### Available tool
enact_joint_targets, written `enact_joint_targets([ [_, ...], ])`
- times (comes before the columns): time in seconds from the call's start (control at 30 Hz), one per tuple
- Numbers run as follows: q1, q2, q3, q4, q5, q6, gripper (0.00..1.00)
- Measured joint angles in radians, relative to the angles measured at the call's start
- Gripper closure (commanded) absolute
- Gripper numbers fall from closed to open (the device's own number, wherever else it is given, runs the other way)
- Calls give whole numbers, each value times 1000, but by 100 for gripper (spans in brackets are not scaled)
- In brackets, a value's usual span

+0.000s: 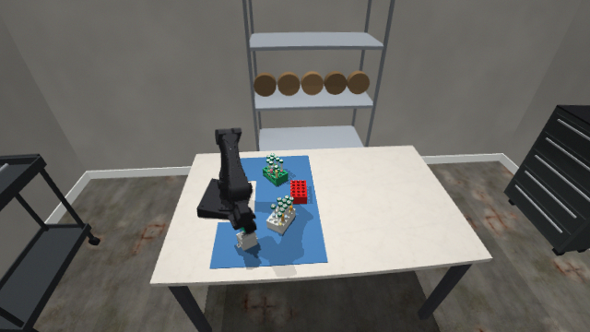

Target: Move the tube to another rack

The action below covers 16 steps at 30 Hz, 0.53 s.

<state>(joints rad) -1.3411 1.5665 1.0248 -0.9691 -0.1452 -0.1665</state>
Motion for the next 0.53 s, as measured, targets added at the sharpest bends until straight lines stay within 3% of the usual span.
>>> enact_joint_targets([
  [0.53, 5, 9, -26, 39, 0, 5, 100],
])
